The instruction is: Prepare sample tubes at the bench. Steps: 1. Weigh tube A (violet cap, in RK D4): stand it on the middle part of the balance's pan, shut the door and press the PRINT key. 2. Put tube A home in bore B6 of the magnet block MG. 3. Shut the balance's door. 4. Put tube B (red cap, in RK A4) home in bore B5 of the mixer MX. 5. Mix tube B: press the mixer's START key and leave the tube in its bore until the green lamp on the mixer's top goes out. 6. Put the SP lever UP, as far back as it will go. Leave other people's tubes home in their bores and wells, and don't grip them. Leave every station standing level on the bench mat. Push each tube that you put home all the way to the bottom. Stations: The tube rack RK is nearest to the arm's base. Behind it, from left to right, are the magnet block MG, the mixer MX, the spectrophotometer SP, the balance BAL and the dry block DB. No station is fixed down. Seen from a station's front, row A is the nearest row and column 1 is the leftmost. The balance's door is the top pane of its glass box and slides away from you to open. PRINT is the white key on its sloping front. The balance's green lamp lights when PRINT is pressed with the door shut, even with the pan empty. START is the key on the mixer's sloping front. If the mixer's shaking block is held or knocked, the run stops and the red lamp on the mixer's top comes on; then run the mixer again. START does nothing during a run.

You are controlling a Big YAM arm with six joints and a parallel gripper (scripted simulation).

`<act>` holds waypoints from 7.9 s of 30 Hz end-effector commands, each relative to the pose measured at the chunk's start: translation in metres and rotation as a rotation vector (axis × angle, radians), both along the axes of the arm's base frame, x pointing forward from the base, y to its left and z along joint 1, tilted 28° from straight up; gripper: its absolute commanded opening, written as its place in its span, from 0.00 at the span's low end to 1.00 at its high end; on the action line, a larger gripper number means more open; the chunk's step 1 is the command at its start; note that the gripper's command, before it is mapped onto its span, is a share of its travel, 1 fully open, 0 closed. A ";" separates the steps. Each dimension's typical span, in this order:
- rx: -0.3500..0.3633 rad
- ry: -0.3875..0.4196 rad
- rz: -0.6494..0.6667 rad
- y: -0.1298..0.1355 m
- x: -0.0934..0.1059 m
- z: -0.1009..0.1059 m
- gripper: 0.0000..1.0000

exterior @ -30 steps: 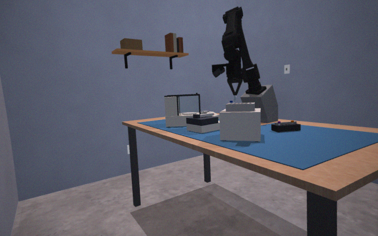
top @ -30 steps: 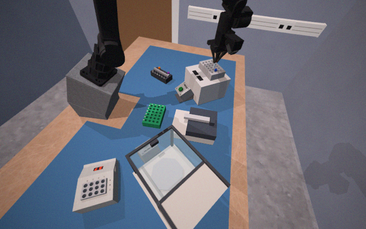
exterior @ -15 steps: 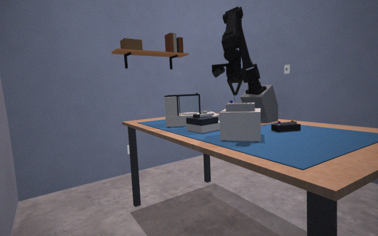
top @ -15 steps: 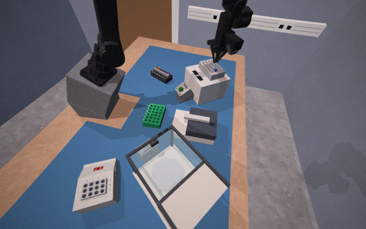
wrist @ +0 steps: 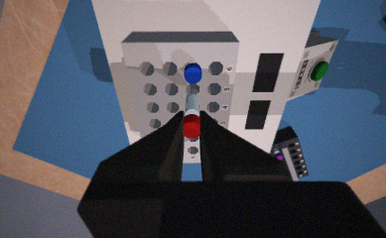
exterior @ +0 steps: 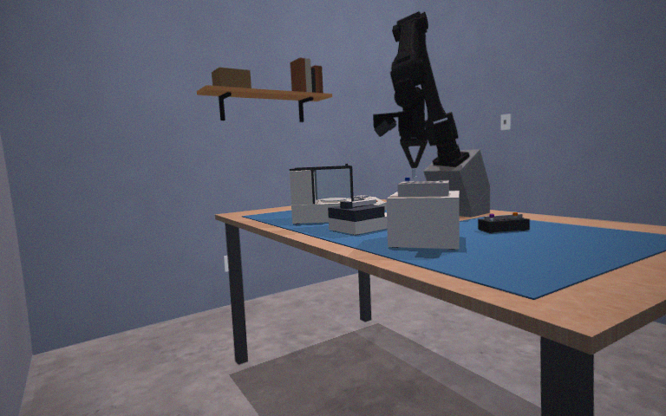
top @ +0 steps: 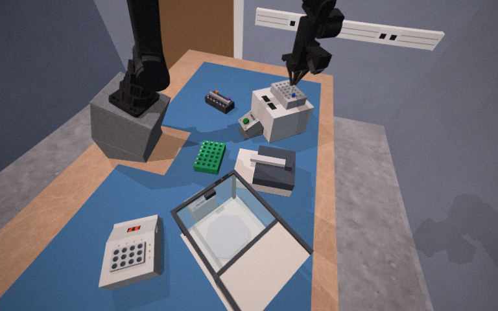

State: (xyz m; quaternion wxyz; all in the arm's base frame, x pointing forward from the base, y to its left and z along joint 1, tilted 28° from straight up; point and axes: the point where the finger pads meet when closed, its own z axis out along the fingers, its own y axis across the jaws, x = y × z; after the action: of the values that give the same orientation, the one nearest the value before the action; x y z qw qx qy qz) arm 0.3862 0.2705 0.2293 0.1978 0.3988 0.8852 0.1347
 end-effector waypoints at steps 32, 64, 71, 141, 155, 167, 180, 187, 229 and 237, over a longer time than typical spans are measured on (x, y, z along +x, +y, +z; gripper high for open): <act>0.023 -0.030 0.004 0.003 0.006 0.015 0.09; 0.023 -0.030 0.004 0.003 0.006 0.015 0.09; 0.023 -0.030 0.004 0.002 0.006 0.015 0.09; 0.023 -0.030 0.004 0.002 0.005 0.014 0.09; 0.023 -0.030 0.004 0.003 0.005 0.014 0.09; 0.023 -0.030 0.004 0.003 0.005 0.015 0.09; 0.033 -0.049 0.011 0.010 0.015 0.022 0.09; 0.034 -0.050 0.012 0.010 0.015 0.023 0.09; 0.029 -0.044 0.015 0.012 0.014 0.024 0.09; 0.029 -0.043 0.016 0.013 0.014 0.023 0.09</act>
State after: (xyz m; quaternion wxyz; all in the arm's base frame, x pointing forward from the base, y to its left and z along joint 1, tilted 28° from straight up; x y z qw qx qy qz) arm 0.3871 0.2701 0.2273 0.1978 0.3992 0.8852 0.1342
